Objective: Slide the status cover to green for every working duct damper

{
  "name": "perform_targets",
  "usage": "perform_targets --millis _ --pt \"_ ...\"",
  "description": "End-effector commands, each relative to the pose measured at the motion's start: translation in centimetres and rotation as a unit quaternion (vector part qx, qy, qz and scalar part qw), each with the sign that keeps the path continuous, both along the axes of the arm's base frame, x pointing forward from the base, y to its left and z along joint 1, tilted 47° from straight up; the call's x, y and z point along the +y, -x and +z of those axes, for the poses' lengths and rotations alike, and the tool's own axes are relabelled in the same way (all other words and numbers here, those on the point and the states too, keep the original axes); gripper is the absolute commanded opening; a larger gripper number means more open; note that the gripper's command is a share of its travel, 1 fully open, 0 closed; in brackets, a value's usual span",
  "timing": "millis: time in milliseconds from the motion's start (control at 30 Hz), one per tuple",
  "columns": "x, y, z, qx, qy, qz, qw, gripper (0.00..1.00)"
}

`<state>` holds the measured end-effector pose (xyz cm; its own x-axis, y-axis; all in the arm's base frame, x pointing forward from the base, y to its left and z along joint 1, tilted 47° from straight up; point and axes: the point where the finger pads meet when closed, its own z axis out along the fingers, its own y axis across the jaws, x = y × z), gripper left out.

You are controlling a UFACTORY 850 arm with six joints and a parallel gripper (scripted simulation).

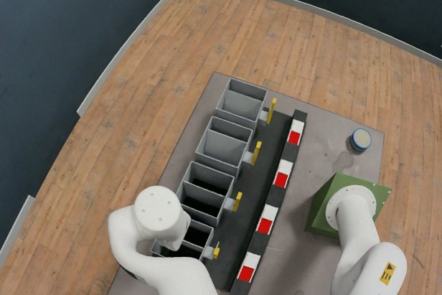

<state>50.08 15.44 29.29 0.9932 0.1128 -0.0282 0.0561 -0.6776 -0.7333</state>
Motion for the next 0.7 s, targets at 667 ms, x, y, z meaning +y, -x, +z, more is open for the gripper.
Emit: perform_targets --millis 667 --pt "-0.1 11.4 -1.5 0.001 -0.013 -0.001 1.0 0.39"
